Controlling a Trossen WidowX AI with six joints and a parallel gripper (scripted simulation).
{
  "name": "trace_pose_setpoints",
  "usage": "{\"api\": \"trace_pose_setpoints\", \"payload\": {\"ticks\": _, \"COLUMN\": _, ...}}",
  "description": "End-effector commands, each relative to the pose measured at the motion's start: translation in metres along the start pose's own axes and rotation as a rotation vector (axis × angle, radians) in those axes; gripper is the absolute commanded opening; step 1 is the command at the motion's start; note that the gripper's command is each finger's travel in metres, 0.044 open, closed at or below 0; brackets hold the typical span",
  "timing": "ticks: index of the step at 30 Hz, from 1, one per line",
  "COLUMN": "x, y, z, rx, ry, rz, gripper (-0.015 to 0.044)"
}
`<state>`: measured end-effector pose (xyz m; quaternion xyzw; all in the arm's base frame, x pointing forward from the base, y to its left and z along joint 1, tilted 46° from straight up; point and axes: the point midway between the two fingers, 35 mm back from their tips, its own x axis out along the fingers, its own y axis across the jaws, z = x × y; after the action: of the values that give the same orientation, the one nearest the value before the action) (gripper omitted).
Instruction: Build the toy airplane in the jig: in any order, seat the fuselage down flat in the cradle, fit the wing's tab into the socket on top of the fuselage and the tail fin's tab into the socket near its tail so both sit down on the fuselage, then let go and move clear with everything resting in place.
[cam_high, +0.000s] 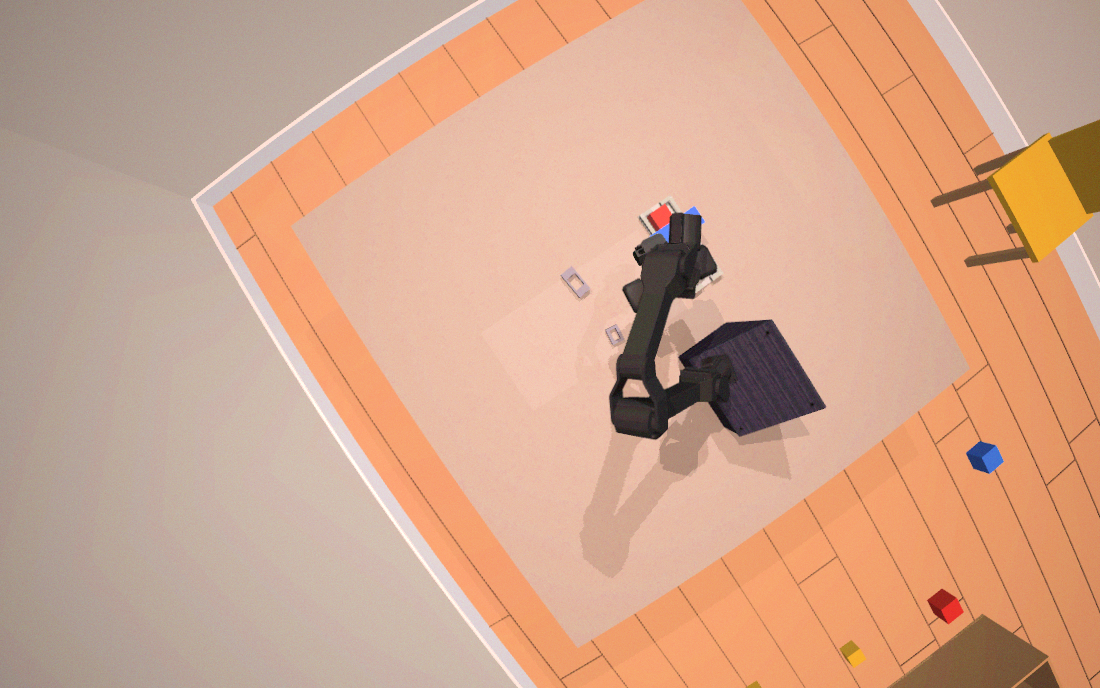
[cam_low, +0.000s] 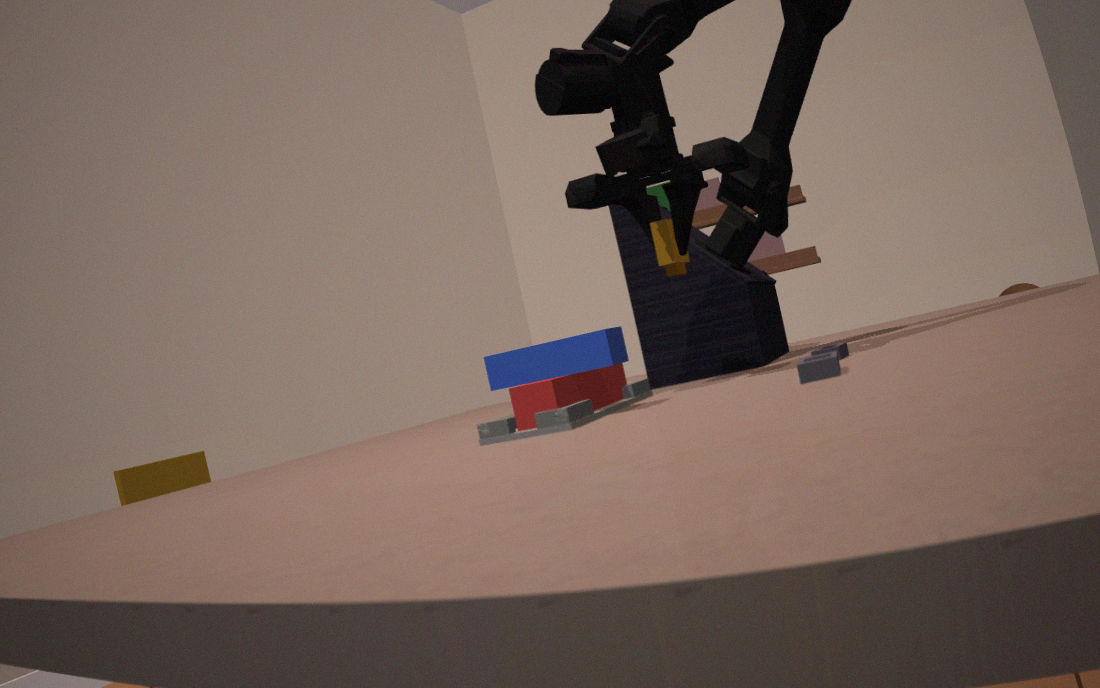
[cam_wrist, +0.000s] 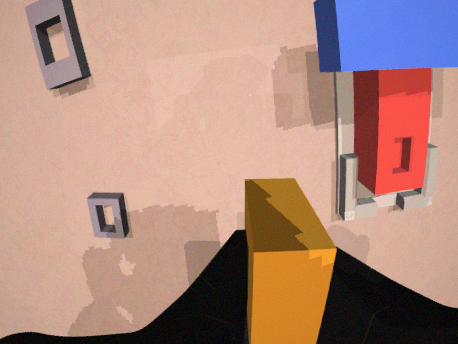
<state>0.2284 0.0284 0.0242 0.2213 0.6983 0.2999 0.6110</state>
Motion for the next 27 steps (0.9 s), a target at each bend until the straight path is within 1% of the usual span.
{"api": "trace_pose_setpoints", "payload": {"ticks": 1, "x": 0.003, "y": -0.013, "z": 0.003, "rx": -0.014, "ry": 0.000, "rz": -0.005, "gripper": 0.0000}}
{"api": "trace_pose_setpoints", "payload": {"ticks": 27, "x": 0.028, "y": -0.094, "z": 0.006, "rx": -0.083, "ry": -0.009, "rz": 0.010, "gripper": 0.0000}}
